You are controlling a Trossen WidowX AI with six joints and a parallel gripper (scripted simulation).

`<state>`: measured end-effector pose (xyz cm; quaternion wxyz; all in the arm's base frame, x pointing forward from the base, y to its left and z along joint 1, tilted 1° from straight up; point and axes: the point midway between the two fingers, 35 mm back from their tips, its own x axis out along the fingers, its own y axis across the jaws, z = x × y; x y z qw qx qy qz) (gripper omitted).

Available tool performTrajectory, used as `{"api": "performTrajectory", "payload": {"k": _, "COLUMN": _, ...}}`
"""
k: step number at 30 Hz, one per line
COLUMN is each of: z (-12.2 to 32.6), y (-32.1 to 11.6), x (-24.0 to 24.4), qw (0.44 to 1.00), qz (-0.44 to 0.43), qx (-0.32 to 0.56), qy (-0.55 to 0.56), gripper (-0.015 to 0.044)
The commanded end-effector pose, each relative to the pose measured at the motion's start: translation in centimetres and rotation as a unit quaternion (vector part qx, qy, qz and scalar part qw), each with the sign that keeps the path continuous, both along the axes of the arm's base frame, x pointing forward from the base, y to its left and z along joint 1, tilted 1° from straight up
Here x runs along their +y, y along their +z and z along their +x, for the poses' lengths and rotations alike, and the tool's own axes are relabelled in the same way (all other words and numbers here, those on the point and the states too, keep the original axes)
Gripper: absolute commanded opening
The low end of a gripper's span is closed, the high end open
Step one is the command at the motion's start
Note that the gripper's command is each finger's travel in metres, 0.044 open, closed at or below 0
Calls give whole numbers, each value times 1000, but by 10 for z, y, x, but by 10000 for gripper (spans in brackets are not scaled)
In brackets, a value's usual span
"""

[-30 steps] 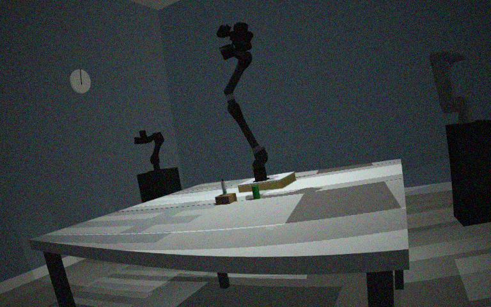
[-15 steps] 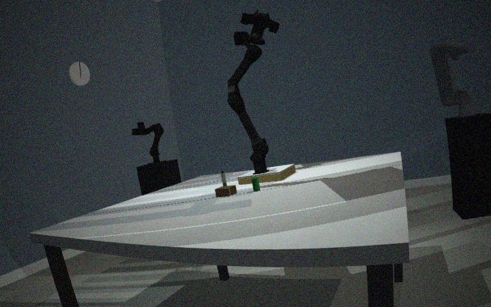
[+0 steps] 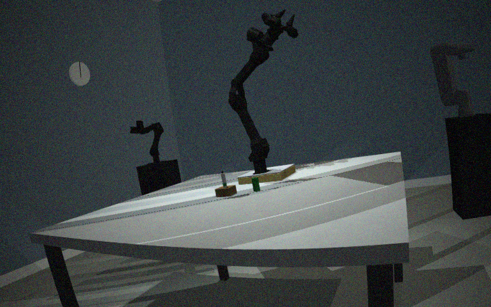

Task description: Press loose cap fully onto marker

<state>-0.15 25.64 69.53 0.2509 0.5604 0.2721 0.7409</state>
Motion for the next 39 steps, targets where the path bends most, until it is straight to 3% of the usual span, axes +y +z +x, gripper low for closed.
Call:
{"api": "performTrajectory", "payload": {"k": 1, "z": 39, "y": -35, "x": 33, "qw": 994, "qz": -67, "qx": -2, "qy": -87, "gripper": 237}}
{"api": "performTrajectory", "payload": {"k": 9, "z": 126, "y": -119, "x": 73, "qw": 945, "qz": -216, "qx": -16, "qy": -244, "gripper": 237}}
{"api": "performTrajectory", "payload": {"k": 18, "z": 227, "y": -238, "x": 67, "qw": 830, "qz": -406, "qx": -41, "qy": -381, "gripper": 237}}
{"api": "performTrajectory", "payload": {"k": 29, "z": 303, "y": -387, "x": -11, "qw": 641, "qz": -637, "qx": -59, "qy": -425, "gripper": 237}}
{"api": "performTrajectory", "payload": {"k": 39, "z": 298, "y": -510, "x": -118, "qw": 469, "qz": -821, "qx": -44, "qy": -322, "gripper": 237}}
